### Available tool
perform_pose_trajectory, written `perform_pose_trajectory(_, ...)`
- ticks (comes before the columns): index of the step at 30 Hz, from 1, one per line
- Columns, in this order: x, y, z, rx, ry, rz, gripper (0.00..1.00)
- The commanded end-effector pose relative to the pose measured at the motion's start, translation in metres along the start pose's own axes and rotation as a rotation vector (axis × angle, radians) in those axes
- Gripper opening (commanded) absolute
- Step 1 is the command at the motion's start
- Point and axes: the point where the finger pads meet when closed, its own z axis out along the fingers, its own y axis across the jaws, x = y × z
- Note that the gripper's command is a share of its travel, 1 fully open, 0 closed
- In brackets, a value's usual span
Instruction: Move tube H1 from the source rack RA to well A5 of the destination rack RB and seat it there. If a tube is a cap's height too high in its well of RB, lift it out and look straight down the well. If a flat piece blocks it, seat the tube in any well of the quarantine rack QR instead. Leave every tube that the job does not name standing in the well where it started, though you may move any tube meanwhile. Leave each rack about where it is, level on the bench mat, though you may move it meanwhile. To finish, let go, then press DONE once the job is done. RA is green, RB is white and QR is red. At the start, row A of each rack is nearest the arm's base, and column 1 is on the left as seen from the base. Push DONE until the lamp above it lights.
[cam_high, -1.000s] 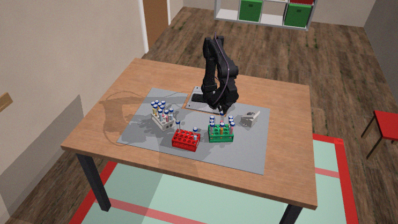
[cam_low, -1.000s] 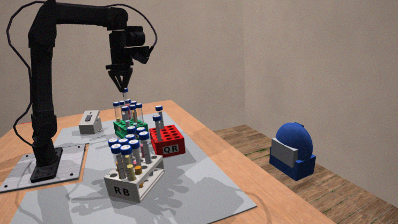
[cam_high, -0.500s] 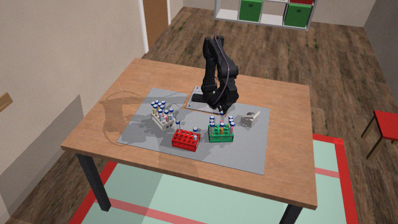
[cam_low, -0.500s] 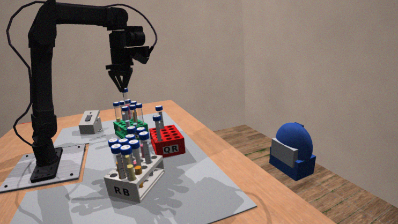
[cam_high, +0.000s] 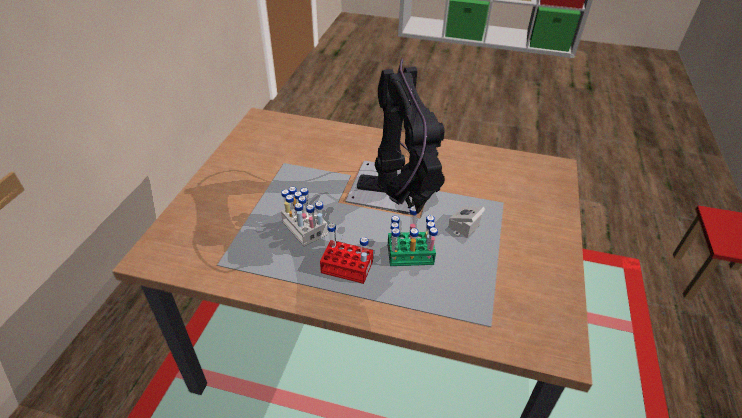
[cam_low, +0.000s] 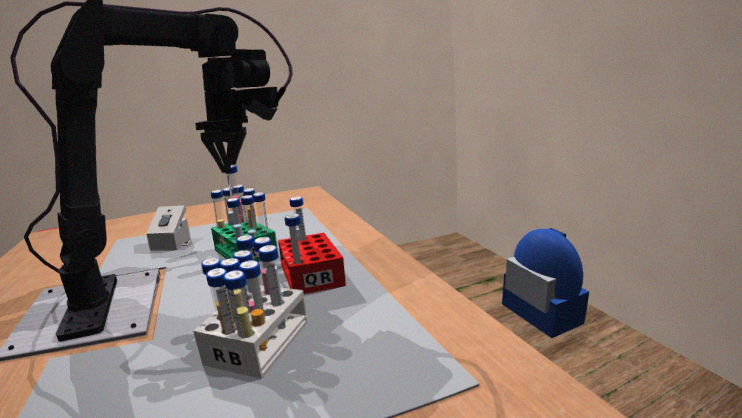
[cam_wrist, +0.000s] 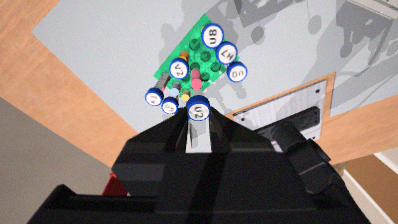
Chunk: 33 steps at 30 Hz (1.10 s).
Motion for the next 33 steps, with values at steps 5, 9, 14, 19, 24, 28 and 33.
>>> perform_pose_trajectory(5, -0.006, 0.0, -0.008, -0.036, -0.038, 0.005, 0.0)
perform_pose_trajectory(9, -0.005, -0.001, -0.004, -0.029, -0.033, 0.005, 0.0)
perform_pose_trajectory(14, -0.008, 0.002, -0.007, -0.043, -0.043, 0.006, 0.0)
perform_pose_trajectory(19, -0.007, 0.0, -0.003, -0.033, -0.036, 0.006, 0.0)
perform_pose_trajectory(24, -0.006, -0.001, 0.001, -0.026, -0.03, 0.006, 0.0)
perform_pose_trajectory(28, -0.008, 0.001, -0.002, -0.037, -0.039, 0.007, 0.0)
perform_pose_trajectory(33, -0.007, 0.0, 0.002, -0.033, -0.036, 0.007, 0.0)
